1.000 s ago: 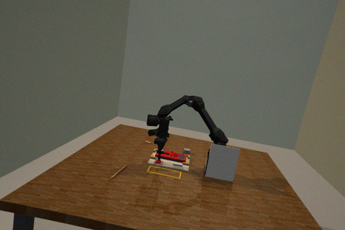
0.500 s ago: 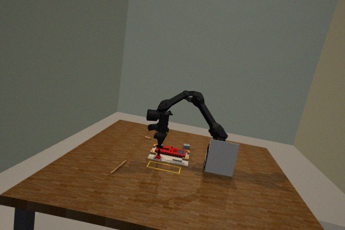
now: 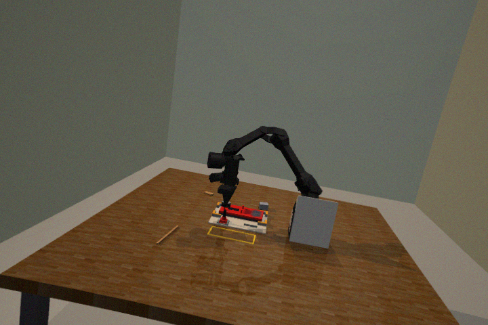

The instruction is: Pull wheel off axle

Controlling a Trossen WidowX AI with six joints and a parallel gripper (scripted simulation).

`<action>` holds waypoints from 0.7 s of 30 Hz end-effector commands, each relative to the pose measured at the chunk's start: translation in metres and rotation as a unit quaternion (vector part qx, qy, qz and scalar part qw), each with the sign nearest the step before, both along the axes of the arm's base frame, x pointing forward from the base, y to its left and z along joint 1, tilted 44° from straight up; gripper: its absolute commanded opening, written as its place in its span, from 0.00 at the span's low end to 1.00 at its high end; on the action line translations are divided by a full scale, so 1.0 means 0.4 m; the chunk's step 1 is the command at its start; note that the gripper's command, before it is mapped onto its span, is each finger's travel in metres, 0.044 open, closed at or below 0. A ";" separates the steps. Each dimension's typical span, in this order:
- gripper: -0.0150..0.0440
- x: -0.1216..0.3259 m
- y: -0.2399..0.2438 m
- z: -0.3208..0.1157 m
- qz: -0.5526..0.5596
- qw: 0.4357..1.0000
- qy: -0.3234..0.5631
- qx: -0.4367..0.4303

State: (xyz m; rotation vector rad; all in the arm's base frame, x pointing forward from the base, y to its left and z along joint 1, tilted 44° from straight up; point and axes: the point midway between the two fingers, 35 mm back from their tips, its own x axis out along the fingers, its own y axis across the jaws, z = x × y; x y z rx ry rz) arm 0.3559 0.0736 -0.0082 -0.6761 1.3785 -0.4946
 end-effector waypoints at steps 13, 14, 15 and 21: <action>0.25 -0.011 0.033 0.036 -0.001 1.000 -0.003 0.003; 0.25 -0.013 0.034 0.038 -0.001 1.000 -0.003 0.003; 0.25 -0.015 0.034 0.038 -0.001 1.000 -0.003 0.003; 0.25 -0.050 0.076 -0.027 0.000 1.000 0.003 0.003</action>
